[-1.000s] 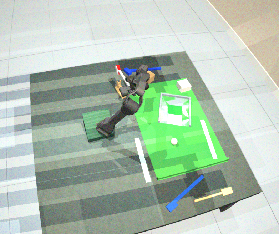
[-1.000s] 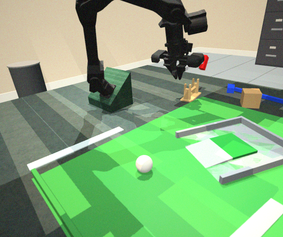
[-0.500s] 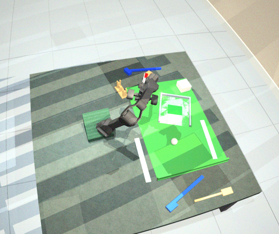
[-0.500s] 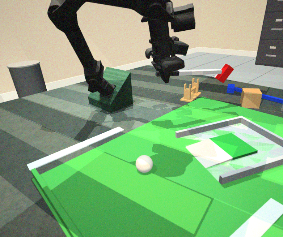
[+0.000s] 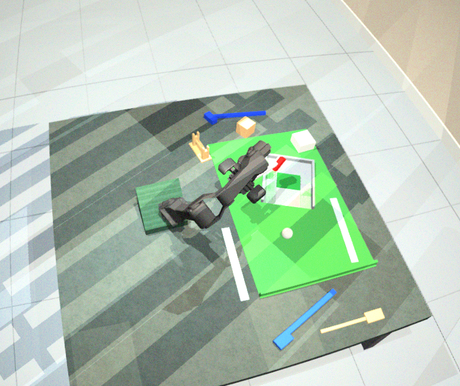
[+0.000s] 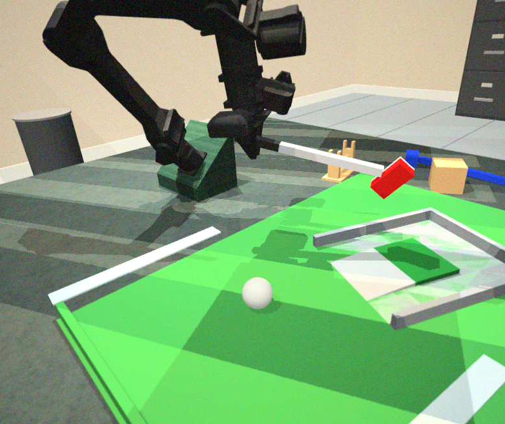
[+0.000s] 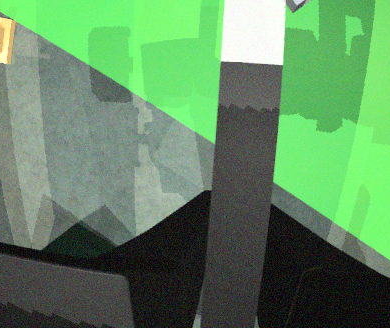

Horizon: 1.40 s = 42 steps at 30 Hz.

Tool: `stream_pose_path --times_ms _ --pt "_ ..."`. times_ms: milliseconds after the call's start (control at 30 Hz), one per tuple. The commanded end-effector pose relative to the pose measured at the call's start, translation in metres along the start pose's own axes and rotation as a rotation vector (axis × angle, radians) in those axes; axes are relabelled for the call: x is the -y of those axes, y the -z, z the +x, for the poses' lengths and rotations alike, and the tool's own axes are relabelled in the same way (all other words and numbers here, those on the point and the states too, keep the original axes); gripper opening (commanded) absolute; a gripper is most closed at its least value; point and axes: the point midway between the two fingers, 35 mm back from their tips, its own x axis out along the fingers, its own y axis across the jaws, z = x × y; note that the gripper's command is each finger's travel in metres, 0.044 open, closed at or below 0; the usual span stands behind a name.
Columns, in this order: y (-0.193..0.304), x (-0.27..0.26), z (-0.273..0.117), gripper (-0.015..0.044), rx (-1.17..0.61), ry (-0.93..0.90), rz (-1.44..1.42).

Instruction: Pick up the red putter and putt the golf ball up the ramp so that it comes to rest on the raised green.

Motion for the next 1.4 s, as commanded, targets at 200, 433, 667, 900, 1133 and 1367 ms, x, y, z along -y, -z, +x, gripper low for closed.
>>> stream_pose_path --times_ms 200,433,667,900,1133,1367 --pt "0.044 0.044 -0.009 0.0000 -0.007 0.058 0.403" --pt "0.081 0.070 -0.014 0.0000 -0.009 0.106 0.698" --pt "0.106 0.084 -0.016 0.0000 -0.006 0.139 0.886" --pt "0.106 0.085 -0.007 0.0000 -0.008 0.139 0.888" --pt "0.108 0.089 0.020 0.0000 -0.014 0.142 0.895" --pt "0.109 0.089 0.027 0.0000 -0.015 0.143 0.896"
